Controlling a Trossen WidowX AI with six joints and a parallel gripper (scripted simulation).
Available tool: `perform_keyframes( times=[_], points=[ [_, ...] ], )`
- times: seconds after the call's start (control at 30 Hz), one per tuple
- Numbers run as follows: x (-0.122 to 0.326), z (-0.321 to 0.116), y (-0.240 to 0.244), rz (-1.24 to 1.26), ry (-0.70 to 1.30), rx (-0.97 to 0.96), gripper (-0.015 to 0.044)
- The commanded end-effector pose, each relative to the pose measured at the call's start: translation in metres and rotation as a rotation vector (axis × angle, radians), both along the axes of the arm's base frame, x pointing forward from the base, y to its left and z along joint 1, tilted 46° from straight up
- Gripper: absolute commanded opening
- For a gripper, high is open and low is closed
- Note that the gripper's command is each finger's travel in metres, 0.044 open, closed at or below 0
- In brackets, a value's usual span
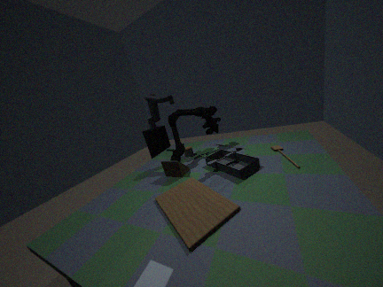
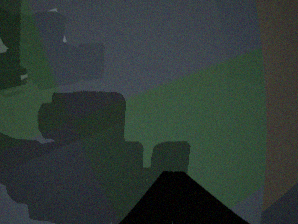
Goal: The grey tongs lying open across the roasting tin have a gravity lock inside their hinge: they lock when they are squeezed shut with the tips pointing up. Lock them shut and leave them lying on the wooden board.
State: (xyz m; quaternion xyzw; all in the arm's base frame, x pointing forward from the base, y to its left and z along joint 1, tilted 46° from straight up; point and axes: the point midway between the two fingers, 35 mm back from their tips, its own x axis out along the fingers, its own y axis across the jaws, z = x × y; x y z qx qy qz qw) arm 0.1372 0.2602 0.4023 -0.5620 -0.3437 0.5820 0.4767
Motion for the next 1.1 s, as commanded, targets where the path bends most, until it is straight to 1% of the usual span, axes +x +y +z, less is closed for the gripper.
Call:
perform_keyframes(
  times=[0.0,0.1,0.3,0.5,0.57,1.07],
  points=[
    [0.050,-0.041,-0.014,-0.177,0.236,-0.113,-0.0150],
    [0.082,-0.072,-0.033,-0.321,0.433,-0.184,-0.0150],
    [0.136,-0.139,-0.095,-0.625,0.960,-0.282,-0.0150],
    [0.157,-0.188,-0.170,-0.905,1.561,-0.264,-0.0150],
    [0.159,-0.196,-0.187,-0.956,1.695,-0.244,-0.0150],
    [0.159,-0.199,-0.187,-0.962,1.712,-0.242,-0.0150]
  ],
)
